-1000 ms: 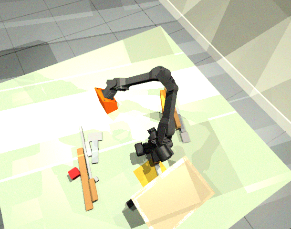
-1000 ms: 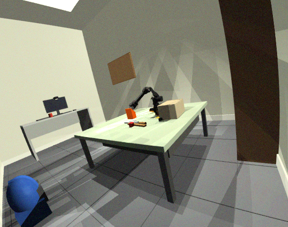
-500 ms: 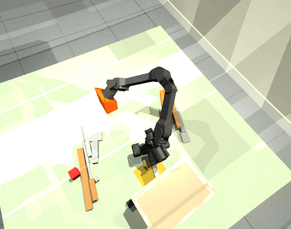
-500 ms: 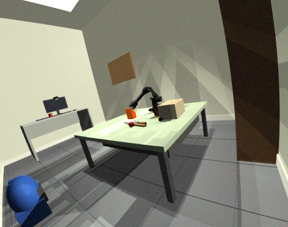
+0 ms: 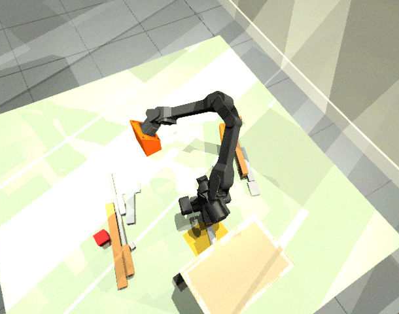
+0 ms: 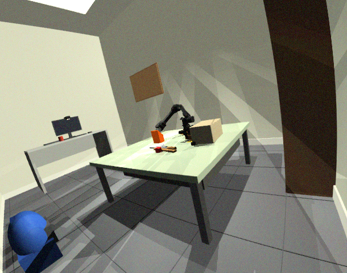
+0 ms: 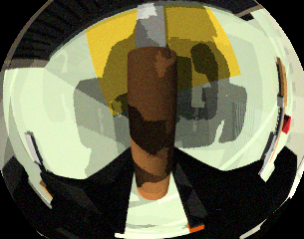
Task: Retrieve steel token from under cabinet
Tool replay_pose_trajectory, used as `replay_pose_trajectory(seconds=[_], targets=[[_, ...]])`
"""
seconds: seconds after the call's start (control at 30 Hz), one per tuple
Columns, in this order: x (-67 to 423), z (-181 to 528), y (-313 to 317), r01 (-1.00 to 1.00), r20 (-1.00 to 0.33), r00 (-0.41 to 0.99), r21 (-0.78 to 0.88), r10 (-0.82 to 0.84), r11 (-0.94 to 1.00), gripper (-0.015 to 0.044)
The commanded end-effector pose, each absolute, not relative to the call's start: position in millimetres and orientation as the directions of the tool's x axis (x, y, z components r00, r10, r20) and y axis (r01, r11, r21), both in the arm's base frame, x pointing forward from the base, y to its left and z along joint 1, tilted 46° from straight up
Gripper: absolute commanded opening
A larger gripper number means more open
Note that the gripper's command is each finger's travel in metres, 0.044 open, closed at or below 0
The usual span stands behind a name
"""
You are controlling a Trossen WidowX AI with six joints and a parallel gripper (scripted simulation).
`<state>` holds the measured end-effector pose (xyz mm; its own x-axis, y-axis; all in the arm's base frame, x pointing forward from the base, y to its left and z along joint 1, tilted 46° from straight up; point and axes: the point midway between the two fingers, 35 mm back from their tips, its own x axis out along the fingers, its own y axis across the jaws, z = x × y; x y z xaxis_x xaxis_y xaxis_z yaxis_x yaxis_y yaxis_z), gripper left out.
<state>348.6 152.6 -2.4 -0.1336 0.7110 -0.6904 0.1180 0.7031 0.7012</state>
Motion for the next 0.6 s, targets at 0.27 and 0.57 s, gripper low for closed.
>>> replay_pose_trajectory(seconds=[0.27, 0.57], targets=[[335.4, -1.3, 152.7, 0.121, -0.693, -0.136, 0.697, 0.708, 0.706, 0.0], [326.4, 0.7, 153.0, 0.121, -0.693, -0.137, 0.697, 0.708, 0.706, 0.0]])
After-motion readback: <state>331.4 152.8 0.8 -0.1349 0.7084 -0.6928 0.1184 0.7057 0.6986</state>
